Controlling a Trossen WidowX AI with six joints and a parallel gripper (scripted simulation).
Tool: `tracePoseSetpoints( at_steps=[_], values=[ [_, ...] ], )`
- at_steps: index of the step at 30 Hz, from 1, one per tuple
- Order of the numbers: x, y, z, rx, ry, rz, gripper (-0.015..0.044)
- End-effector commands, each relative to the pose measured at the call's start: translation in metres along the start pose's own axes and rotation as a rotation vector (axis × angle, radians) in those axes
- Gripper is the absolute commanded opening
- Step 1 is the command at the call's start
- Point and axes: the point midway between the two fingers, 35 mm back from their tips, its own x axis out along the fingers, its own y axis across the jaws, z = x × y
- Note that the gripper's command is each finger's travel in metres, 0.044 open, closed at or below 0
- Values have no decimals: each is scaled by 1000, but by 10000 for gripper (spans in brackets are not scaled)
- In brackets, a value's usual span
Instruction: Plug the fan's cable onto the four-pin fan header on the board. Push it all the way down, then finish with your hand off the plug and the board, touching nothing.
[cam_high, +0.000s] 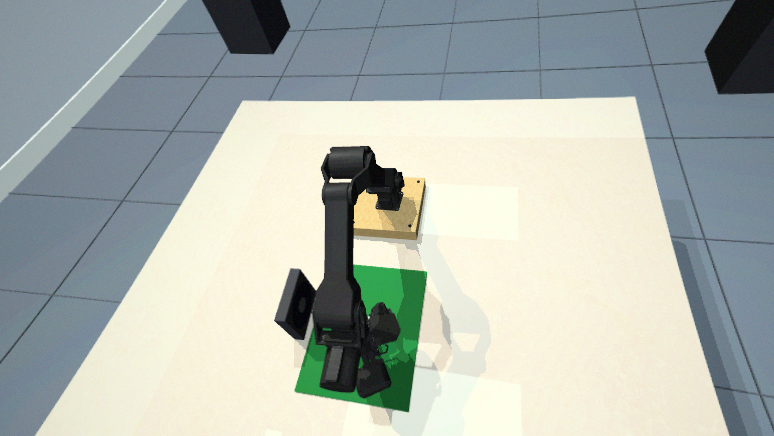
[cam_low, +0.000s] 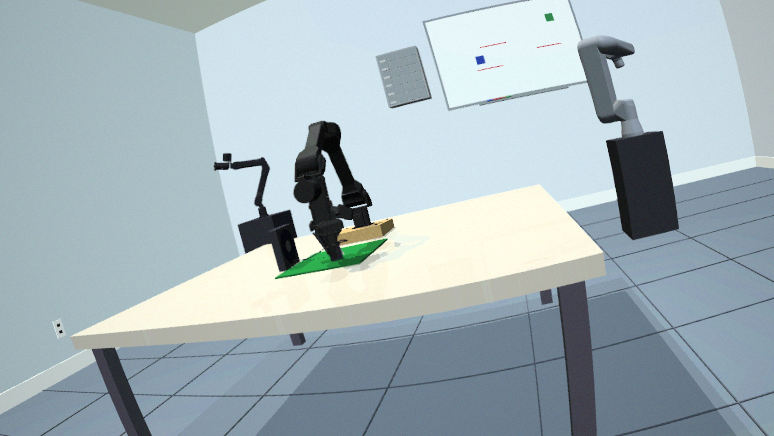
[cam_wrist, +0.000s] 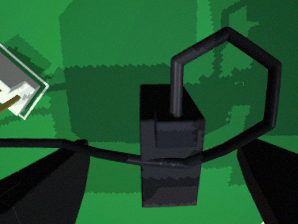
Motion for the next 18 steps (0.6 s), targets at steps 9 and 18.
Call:
tracePoseSetpoints(
  at_steps=[9, 18],
  values=[
    [0, 0, 0, 0, 0, 0, 98],
    [-25, -1, -1, -2, -3, 1, 0]
  ],
)
